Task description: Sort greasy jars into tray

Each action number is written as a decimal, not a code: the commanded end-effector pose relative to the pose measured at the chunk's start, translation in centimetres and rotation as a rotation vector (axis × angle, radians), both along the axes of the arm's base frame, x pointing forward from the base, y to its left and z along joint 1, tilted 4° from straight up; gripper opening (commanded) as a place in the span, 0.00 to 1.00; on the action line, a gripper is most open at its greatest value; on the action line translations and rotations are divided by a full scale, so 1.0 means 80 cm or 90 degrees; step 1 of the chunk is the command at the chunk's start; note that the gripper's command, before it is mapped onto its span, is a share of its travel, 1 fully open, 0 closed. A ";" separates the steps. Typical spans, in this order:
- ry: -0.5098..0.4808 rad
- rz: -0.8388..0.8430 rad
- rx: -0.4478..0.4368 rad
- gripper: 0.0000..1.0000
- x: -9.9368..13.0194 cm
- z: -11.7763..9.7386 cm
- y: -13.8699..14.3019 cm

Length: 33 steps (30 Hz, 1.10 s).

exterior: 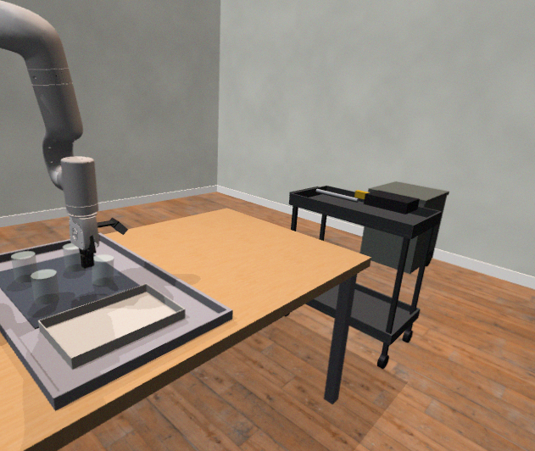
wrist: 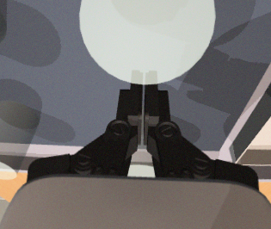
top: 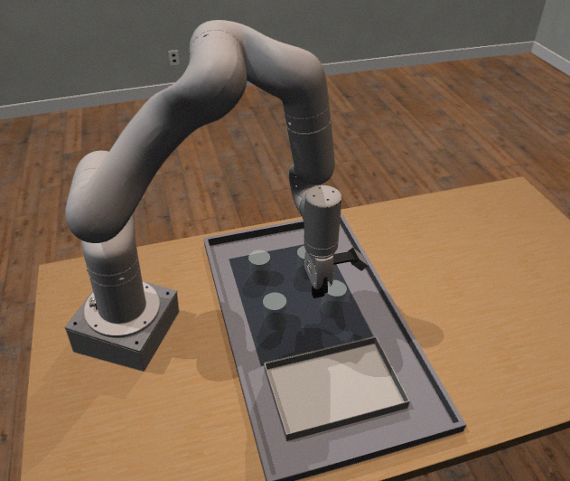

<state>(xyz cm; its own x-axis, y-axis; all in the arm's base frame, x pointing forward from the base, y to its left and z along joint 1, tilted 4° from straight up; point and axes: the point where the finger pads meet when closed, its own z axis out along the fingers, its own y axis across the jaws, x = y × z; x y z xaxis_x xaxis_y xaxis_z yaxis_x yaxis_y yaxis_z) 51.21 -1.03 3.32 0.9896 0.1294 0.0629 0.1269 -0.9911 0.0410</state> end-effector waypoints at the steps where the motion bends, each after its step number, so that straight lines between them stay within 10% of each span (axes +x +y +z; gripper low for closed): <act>1: -0.001 0.000 0.000 0.00 0.002 0.001 0.000; 33: -0.001 0.000 0.000 0.00 0.006 0.005 0.001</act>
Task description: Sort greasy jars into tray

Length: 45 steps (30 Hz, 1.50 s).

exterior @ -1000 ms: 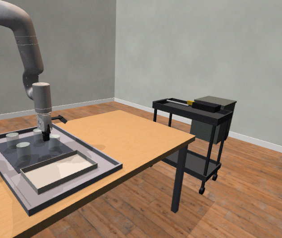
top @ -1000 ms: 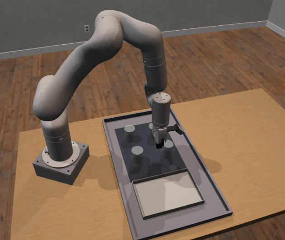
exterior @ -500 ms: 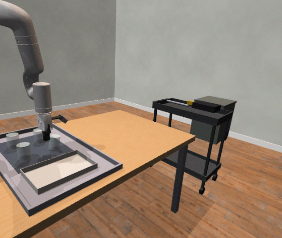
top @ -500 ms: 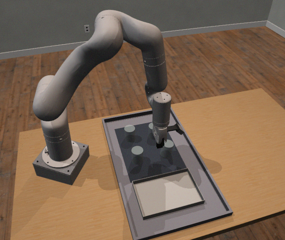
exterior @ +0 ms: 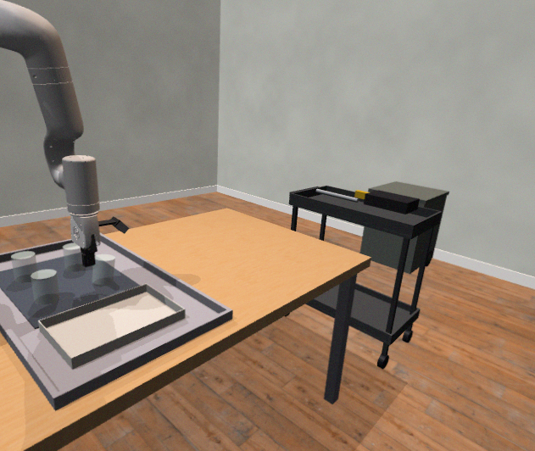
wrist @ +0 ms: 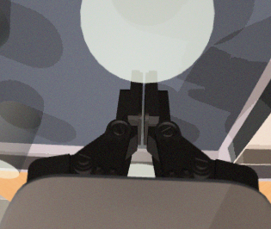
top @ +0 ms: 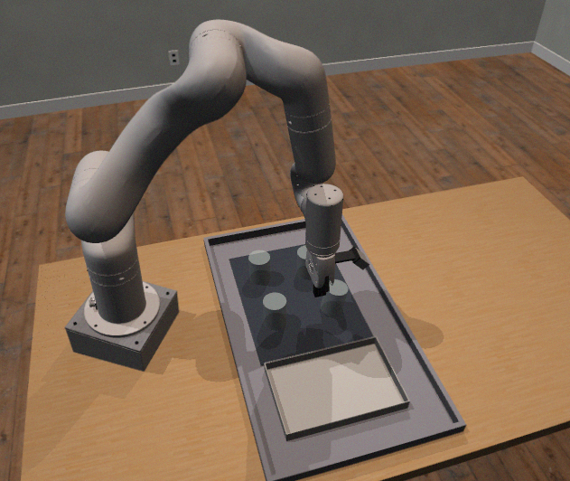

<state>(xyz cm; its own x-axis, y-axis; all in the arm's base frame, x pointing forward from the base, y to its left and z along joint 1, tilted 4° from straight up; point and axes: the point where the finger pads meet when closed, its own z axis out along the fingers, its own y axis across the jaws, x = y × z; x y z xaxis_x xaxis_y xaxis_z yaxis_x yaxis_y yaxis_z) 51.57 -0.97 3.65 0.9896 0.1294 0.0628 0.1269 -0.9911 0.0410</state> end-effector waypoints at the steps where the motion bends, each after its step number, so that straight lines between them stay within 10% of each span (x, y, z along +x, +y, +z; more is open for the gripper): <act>1: -0.001 0.000 0.000 0.00 0.002 0.001 0.000; 45: -0.001 0.000 0.000 0.00 -0.029 -0.010 -0.004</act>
